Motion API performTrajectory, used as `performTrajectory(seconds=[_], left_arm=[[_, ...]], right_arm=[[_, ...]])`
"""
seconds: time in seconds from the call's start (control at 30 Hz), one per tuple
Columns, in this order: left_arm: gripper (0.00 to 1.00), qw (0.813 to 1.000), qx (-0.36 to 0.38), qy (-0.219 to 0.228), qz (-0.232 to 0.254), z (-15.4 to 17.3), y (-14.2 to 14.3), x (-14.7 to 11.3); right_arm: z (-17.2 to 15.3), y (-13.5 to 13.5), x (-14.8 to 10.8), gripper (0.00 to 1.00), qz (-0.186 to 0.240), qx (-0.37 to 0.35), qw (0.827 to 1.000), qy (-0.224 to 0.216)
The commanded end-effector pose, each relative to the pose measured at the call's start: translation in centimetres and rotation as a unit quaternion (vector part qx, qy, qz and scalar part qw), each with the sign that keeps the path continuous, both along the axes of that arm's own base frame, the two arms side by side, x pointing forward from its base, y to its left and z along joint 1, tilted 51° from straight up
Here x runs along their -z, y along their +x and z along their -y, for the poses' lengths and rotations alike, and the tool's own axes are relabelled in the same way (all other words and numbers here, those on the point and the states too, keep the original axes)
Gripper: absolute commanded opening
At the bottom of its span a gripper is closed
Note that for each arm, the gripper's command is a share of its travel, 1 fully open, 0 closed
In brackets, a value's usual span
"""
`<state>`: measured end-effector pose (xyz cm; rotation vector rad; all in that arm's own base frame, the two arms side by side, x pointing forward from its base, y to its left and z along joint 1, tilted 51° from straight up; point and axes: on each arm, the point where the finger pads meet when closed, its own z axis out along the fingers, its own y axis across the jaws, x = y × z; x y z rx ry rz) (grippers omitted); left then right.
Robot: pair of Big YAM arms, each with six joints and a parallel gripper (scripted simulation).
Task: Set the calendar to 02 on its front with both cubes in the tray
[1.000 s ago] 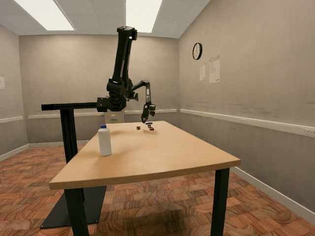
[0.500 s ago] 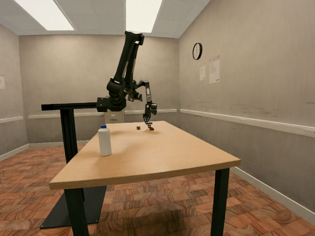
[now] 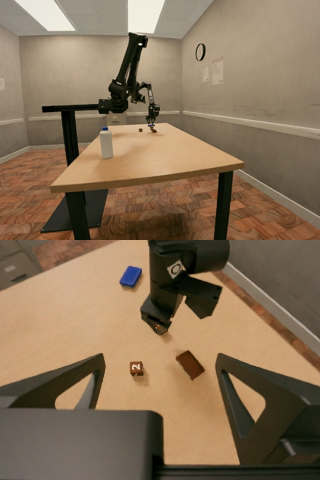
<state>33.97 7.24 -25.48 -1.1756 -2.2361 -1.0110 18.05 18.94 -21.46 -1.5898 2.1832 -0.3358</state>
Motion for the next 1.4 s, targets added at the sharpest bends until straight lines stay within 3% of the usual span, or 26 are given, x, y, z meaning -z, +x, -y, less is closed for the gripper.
performTrajectory(seconds=[0.0, 0.3, 0.5, 0.8, 1.37], left_arm=[[0.55, 0.994, 0.087, -0.012, -0.068, -0.7, 1.0, -0.8], [0.55, 0.972, 0.177, 0.001, -0.155, -1.6, 1.9, -1.6], [0.55, 0.958, 0.202, 0.007, -0.205, -2.9, 0.8, -0.6], [0.55, 0.961, 0.202, 0.011, -0.19, -2.3, 1.3, -0.8], [0.55, 0.963, 0.195, 0.01, -0.188, -4.6, 1.8, 0.4]], right_arm=[[-1.9, 1.0, 0.5, 1.0, 0.011, -0.005, 1.0, 0.02], [-1.9, 1.0, 0.5, 1.0, 0.011, -0.005, 1.0, 0.02], [-1.3, 0.6, 0.1, 1.0, 0.008, -0.006, 1.0, 0.013], [-1.3, 0.6, 0.1, 1.0, 0.008, -0.006, 1.0, 0.013], [-1.3, 0.6, 0.1, 1.0, 0.008, -0.006, 1.0, 0.013]])
